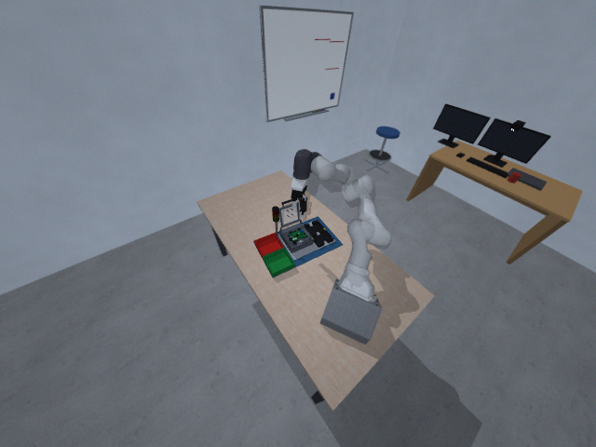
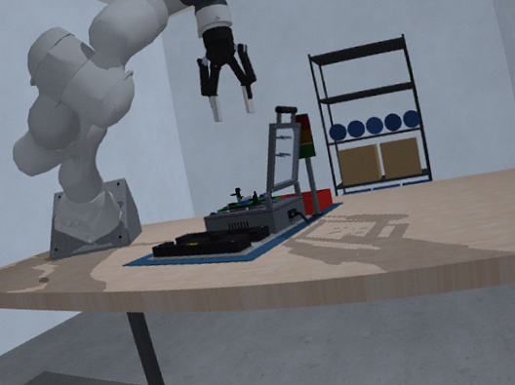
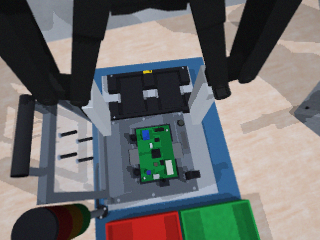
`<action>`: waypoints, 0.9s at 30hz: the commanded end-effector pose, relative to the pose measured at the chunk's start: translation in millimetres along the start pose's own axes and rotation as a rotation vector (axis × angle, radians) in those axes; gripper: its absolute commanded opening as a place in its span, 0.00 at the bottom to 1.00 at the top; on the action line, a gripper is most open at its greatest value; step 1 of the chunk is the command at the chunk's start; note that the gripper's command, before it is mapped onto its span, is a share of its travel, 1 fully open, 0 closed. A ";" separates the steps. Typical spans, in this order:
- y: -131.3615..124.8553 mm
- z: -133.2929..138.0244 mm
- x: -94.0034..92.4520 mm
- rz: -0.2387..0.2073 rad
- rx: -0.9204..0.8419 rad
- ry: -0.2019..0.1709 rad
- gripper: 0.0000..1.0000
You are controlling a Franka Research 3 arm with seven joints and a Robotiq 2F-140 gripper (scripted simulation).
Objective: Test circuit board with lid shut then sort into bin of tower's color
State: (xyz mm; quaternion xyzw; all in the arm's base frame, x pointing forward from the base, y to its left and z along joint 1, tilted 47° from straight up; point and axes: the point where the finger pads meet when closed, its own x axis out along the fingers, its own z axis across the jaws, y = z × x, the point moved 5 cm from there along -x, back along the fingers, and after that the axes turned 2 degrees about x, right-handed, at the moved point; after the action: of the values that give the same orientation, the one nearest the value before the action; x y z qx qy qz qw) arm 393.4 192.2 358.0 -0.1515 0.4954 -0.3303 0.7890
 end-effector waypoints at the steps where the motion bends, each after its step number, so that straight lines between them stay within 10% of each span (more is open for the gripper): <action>1: -4.4 -3.1 -14.8 -0.016 0.001 0.010 0.58; 13: -4.1 -3.0 -28.3 -0.016 0.000 0.010 0.58; 14: -4.1 -3.0 -28.3 -0.016 0.000 0.010 0.30; 27: -4.1 -3.0 -28.3 -0.016 0.000 0.010 0.30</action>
State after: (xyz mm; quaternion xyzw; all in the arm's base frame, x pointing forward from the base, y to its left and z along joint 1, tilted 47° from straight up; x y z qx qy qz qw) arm 381.5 209.0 378.0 -0.1519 0.4974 -0.3363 0.7851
